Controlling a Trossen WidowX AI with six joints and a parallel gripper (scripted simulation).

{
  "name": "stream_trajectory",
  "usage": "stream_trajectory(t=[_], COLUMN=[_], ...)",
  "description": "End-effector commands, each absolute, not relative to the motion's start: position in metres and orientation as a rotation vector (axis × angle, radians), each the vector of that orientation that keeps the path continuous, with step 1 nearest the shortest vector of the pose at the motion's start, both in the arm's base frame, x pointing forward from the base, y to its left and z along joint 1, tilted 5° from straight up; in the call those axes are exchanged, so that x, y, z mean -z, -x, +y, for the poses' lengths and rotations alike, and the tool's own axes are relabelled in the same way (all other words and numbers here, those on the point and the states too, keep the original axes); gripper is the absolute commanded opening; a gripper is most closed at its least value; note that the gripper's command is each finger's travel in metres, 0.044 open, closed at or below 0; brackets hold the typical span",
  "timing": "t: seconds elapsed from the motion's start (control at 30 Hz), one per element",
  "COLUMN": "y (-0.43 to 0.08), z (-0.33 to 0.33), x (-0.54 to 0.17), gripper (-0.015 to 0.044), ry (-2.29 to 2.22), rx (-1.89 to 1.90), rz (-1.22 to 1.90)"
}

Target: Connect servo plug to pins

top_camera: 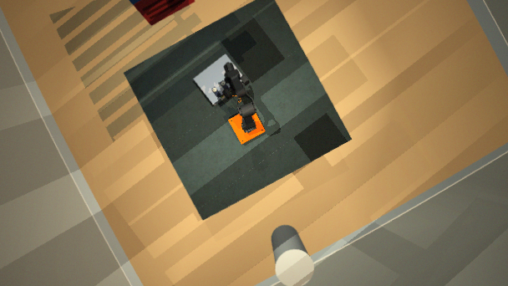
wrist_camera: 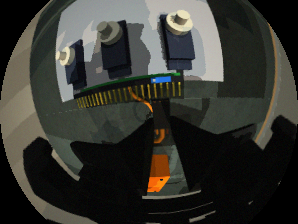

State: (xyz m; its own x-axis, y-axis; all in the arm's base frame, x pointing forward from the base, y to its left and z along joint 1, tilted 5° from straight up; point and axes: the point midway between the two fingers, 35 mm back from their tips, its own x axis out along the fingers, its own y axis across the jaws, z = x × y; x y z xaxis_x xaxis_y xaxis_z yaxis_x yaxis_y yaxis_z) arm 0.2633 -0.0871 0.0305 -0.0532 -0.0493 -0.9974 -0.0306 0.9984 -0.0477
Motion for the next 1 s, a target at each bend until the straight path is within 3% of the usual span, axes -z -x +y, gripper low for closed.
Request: stream_trajectory(t=[0.0,0.97], y=[-0.266,-0.281], z=[-0.089,-0.086], x=[-0.031,-0.031], gripper=[0.0000,0.0000], ry=[0.059,0.059], rx=[0.017,0.017], rz=[1.620,1.619])
